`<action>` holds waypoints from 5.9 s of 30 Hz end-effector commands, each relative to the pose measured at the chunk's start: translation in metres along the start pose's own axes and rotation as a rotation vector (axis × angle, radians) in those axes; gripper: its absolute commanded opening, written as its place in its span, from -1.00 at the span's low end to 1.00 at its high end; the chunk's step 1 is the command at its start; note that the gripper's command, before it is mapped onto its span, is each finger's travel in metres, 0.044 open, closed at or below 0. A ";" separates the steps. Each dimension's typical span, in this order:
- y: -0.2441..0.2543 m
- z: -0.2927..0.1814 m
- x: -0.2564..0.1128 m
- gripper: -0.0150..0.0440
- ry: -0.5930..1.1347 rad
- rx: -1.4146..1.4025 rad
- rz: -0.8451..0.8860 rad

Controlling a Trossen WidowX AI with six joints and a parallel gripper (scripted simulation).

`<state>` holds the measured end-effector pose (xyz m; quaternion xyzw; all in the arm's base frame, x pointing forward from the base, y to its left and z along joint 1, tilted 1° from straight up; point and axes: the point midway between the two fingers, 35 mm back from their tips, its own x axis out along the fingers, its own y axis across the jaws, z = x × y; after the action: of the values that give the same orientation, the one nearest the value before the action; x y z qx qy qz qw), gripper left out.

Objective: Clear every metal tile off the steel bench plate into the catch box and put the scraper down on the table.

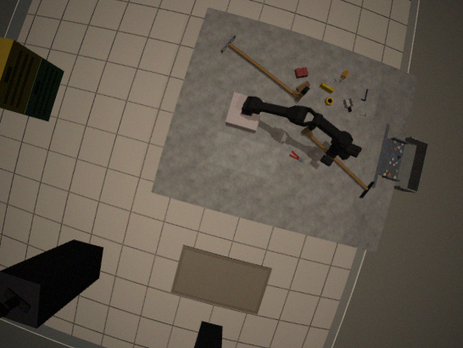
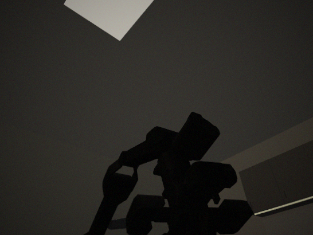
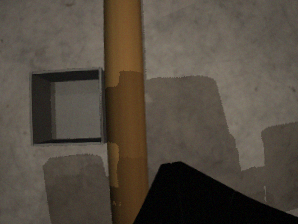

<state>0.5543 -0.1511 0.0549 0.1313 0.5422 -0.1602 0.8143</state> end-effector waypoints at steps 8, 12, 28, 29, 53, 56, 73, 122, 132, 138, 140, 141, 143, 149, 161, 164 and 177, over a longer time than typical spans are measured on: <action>0.000 0.010 -0.038 -0.49 -0.035 -0.002 0.006; 0.000 0.013 -0.052 -0.49 -0.048 -0.002 0.008; 0.009 -0.004 -0.069 -0.49 0.020 0.291 0.008; 0.009 -0.005 -0.070 -0.49 0.025 0.314 0.007; 0.023 -0.039 -0.100 -0.49 0.147 0.874 -0.061; 0.025 -0.044 -0.104 -0.49 0.160 0.944 -0.075; 0.032 -0.069 -0.128 -0.49 0.219 1.336 -0.179; 0.037 -0.101 -0.101 -0.49 0.243 1.643 -0.290; 0.037 -0.108 -0.086 -0.49 0.244 1.643 -0.291; 0.036 -0.112 -0.076 -0.49 0.244 1.642 -0.291; 0.036 -0.114 -0.073 -0.49 0.244 1.642 -0.292; 0.036 -0.114 -0.072 -0.49 0.244 1.642 -0.292; 0.036 -0.116 -0.069 -0.49 0.244 1.642 -0.292; 0.036 -0.119 -0.068 -0.49 0.244 1.642 -0.292; 0.039 -0.127 -0.072 -0.49 0.245 1.642 -0.293; 0.040 -0.129 -0.074 -0.49 0.245 1.642 -0.293; 0.042 -0.139 -0.078 -0.49 0.246 1.642 -0.293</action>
<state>0.4303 -0.0516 0.0785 0.6273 0.3481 -0.5905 0.3697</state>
